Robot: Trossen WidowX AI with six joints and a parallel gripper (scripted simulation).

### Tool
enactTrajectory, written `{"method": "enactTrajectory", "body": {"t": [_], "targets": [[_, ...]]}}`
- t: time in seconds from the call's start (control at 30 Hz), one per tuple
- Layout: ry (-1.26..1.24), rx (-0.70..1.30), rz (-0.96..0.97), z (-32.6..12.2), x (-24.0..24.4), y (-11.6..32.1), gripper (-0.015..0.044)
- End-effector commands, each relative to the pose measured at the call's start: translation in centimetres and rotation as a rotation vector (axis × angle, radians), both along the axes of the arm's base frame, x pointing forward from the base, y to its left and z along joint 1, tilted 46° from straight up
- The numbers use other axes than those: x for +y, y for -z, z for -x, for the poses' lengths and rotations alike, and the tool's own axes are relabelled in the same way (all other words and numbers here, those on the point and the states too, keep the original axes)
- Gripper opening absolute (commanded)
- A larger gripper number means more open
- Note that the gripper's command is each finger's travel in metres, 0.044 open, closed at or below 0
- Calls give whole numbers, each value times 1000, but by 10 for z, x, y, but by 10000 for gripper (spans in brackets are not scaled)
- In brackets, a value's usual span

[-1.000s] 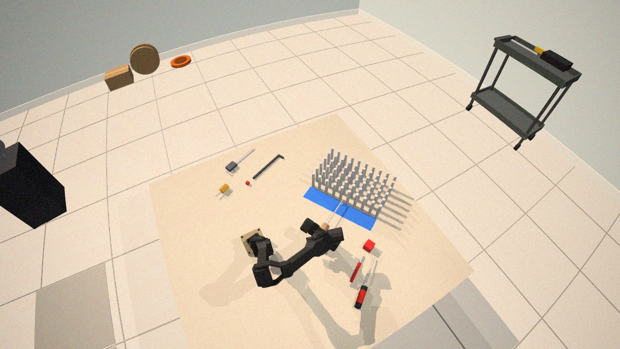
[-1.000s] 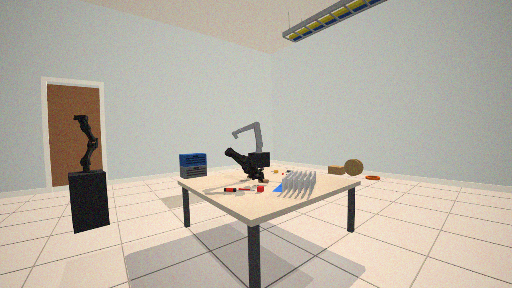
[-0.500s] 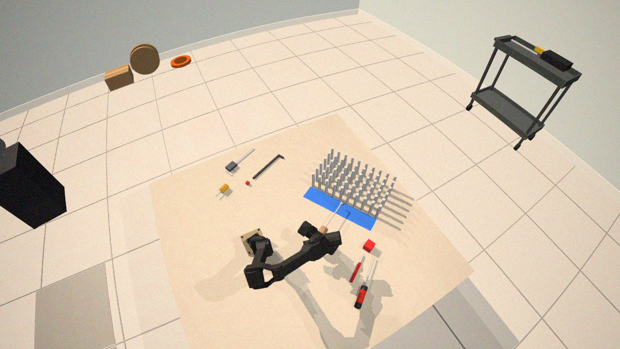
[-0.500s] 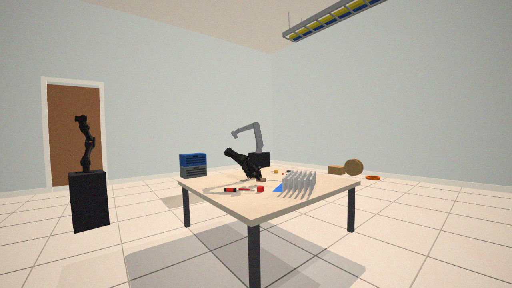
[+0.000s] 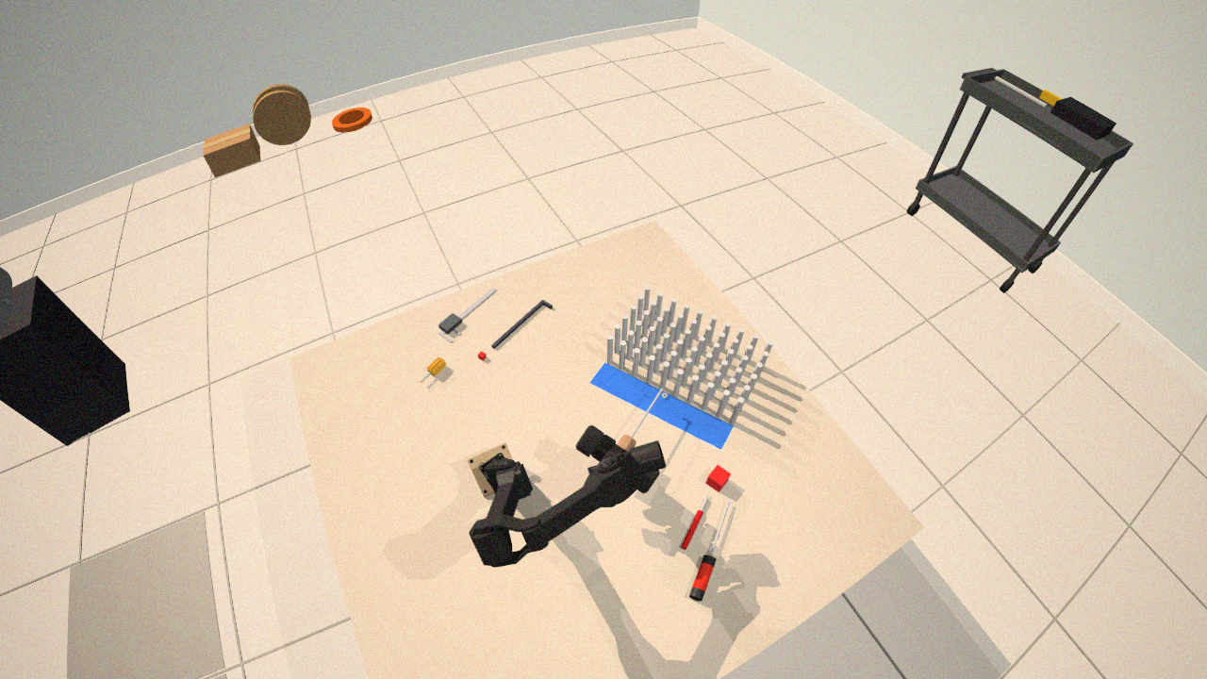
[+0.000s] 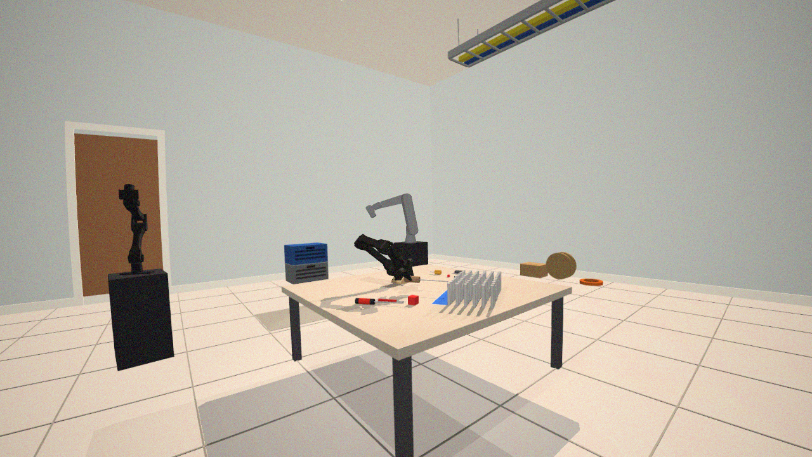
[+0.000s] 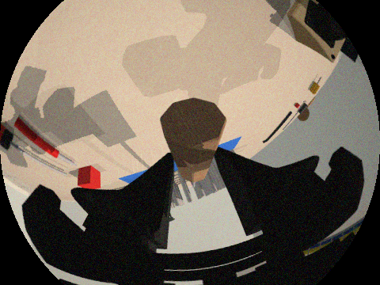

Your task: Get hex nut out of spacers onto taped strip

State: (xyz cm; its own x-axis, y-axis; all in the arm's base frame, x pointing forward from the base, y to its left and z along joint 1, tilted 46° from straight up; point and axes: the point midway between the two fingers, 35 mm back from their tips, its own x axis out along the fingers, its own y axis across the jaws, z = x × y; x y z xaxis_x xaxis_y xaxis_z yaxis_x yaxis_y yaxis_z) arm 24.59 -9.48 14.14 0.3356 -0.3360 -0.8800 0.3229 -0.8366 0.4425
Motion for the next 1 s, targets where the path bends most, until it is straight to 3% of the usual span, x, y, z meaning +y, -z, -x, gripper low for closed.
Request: {"method": "enactTrajectory", "body": {"t": [0.0, 0.53, 0.97], "targets": [[1, -7, -3, -8, 14, -16, 0], [0, -16, 3, -18, 67, -68, 0], [-301, 72, 184, -16, 48, -70, 0]]}}
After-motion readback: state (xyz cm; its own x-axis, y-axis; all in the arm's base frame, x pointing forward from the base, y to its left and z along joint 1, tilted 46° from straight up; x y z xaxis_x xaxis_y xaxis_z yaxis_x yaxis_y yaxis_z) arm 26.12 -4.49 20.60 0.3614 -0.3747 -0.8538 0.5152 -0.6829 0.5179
